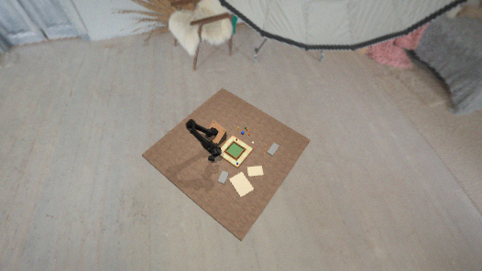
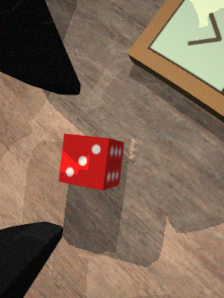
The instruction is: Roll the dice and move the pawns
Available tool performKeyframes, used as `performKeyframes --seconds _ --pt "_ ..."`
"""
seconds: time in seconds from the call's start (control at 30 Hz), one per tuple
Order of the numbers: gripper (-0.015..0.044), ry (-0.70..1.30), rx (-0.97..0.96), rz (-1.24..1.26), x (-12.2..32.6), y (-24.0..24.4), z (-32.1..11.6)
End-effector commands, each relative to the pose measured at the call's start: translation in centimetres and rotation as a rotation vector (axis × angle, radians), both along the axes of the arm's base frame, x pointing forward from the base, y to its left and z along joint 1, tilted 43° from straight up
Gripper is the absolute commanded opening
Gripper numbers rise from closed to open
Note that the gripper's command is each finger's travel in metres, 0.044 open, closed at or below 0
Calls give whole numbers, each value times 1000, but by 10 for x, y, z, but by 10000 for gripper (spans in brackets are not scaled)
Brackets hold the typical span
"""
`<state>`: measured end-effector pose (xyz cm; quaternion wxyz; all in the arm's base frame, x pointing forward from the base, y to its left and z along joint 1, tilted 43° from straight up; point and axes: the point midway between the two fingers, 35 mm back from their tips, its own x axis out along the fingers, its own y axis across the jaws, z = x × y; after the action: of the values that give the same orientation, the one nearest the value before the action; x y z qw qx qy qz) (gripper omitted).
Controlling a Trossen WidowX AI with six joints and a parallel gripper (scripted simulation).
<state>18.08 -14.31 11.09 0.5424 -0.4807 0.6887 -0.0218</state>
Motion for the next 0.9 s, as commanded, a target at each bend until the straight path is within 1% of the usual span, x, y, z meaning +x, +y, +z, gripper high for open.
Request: performKeyframes --seconds 0.0,0.67,0.87 --pt "275 0 5 3 1 -3 -4" --pt "275 0 3 3 2 -24 -26" --pt "118 0 3 3 2 -24 -26"
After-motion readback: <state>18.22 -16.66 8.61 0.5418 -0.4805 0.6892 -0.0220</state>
